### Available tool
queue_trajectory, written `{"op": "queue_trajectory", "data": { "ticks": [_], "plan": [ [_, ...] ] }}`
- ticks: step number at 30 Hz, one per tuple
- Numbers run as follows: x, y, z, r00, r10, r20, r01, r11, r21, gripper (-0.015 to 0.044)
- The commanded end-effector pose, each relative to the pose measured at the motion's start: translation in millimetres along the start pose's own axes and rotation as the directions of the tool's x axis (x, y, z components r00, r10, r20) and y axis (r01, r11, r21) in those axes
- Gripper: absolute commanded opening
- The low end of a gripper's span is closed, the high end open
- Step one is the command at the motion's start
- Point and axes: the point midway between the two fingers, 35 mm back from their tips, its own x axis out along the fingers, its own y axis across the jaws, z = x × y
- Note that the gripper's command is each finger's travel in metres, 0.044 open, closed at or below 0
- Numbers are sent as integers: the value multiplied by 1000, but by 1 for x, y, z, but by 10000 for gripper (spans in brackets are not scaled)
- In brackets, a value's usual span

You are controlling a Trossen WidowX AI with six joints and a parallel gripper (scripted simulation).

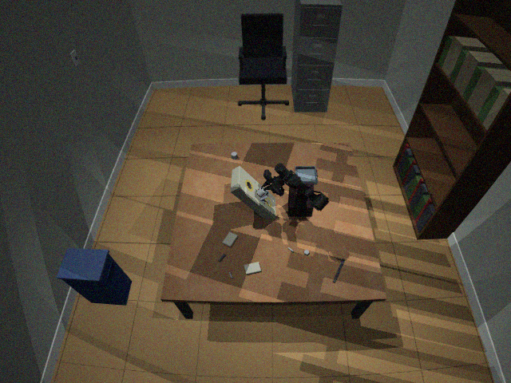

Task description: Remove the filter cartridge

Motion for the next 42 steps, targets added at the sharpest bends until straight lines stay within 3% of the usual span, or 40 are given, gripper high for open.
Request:
{"op": "queue_trajectory", "data": {
  "ticks": [1, 7, 14, 18, 27, 31, 32, 35, 37, 42],
  "plan": [
    [0, 0, 0, 1000, 0, 1, 0, 1000, -2, 100],
    [0, 5, -1, 1000, -7, -3, 7, 1000, -5, 100],
    [-8, -62, 13, 1000, -7, -4, 7, 1000, -6, 100],
    [-9, -69, 15, 1000, -7, -4, 7, 1000, -6, 100],
    [-53, -124, 26, 1000, -18, -9, 18, 1000, -18, 336],
    [-54, -125, 26, 1000, -19, -9, 19, 1000, -18, 440],
    [-53, -124, 26, 1000, -14, -11, 14, 1000, 3, 414],
    [-42, -102, 15, 997, 66, -37, -53, 955, 293, 335],
    [-33, -81, 7, 988, 142, -56, -92, 845, 527, 305],
    [-20, -25, -7, 934, 345, -89, -50, 373, 927, 305]
  ]
}}
